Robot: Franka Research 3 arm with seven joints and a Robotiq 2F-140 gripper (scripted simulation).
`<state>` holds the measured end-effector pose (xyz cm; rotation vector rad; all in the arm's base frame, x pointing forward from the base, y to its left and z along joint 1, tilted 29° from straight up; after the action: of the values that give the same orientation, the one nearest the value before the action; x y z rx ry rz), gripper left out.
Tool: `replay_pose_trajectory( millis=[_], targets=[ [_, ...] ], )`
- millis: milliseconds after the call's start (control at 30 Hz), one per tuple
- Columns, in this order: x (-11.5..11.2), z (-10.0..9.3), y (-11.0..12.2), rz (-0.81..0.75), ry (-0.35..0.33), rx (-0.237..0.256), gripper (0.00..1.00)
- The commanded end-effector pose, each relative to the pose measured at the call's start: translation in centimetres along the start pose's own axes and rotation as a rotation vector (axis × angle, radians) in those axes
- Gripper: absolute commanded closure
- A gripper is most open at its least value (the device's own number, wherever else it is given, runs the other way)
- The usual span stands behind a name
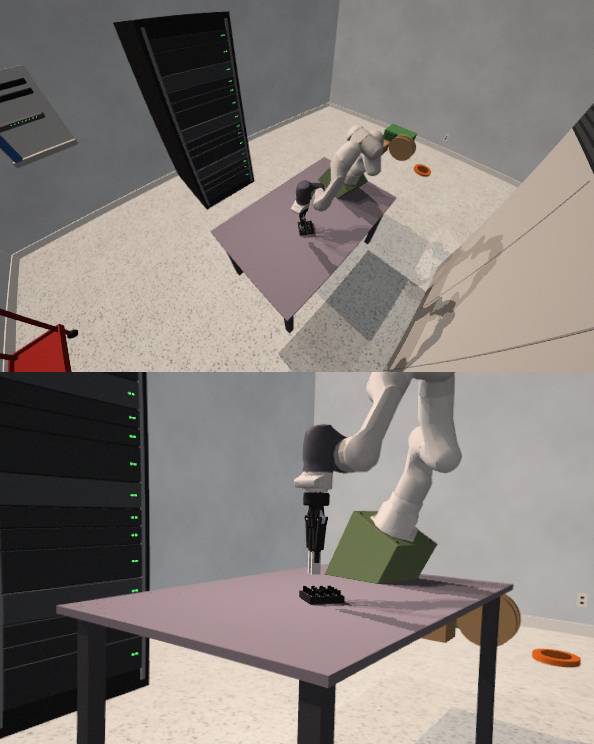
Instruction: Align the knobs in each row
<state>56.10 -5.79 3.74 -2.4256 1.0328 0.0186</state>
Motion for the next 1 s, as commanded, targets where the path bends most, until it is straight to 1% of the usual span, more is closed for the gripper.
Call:
replay_pose_trajectory(
  millis=[0, 667, 967],
  targets=[
    [-0.01, 0.07, 0.07, -0.017, 0.001, 0.000, 0.88],
    [-0.01, 0.11, 0.07, -0.017, 0.001, 0.000, 0.88],
    [-0.01, 0.54, 0.08, -0.017, 0.001, 0.000, 0.88]
  ],
)
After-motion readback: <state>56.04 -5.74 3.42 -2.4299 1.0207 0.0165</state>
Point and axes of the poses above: the point where the finger pads meet when closed, its own z axis out along the fingers, its own y axis across the jaws, x = y × z, the point moved 4 cm from there along -z, back along the fingers, and after that the axes turned 2 degrees about z, right-handed, at the moved point
